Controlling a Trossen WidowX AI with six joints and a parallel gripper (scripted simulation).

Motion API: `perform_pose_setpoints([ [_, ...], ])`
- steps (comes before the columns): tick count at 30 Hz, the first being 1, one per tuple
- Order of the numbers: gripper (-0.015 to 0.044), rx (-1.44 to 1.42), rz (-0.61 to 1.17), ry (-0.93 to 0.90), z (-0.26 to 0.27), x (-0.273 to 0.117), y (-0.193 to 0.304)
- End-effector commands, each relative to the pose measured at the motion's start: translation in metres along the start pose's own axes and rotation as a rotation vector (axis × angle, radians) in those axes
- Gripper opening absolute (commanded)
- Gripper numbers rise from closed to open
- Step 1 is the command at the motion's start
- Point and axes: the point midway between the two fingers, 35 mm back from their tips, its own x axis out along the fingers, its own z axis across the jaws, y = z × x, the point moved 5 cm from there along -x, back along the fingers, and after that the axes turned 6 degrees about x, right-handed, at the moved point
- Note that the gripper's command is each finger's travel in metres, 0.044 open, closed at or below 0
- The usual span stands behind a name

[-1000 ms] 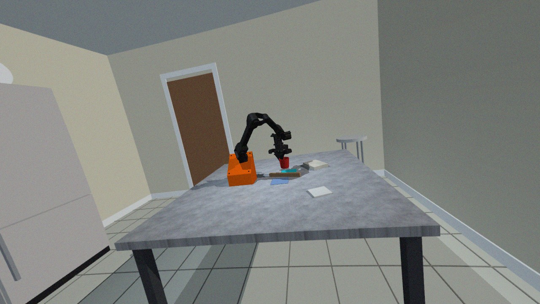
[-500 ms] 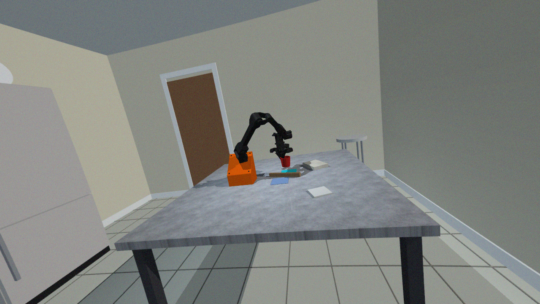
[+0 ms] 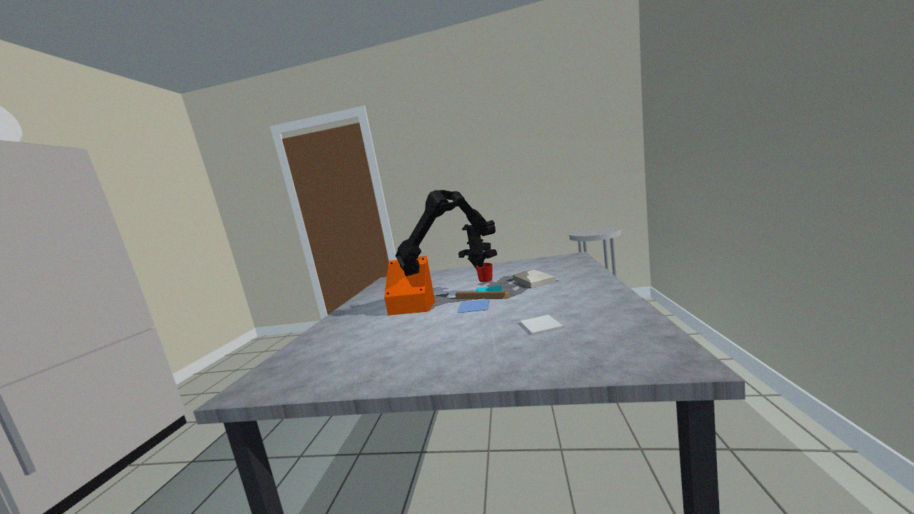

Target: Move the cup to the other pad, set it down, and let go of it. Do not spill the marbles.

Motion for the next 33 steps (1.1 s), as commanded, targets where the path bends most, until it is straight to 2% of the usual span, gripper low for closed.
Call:
perform_pose_setpoints([
  [1,0.0000,-0.001,0.004,-0.003,0.001,0.007,-0.001],
  [25,0.0000,-0.001,0.006,-0.002,0.003,0.048,-0.002],
  [33,0.0000,0.006,0.000,-0.005,0.002,0.046,-0.003],
])
